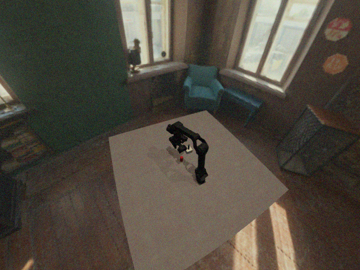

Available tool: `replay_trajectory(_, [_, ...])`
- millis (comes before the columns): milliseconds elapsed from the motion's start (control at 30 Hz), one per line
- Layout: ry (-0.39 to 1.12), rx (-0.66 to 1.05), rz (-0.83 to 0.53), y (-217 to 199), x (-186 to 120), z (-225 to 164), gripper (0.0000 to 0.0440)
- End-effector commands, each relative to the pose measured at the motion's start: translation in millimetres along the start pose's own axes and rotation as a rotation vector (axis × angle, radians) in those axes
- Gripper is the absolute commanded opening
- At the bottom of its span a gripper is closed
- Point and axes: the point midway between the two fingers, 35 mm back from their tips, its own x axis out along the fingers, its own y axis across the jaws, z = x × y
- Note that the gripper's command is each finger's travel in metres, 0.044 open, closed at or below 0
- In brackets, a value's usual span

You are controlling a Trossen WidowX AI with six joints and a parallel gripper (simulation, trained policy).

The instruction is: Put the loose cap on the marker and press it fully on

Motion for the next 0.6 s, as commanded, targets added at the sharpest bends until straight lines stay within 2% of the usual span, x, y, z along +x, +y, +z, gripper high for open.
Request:
replay_trajectory(0, [-0.009,0.003,-0.031,-1.9,6.7,5.7,0.0321])
replay_trajectory(567, [-0.011,0.009,-0.125,-9.2,36.2,20.5,0.0314])
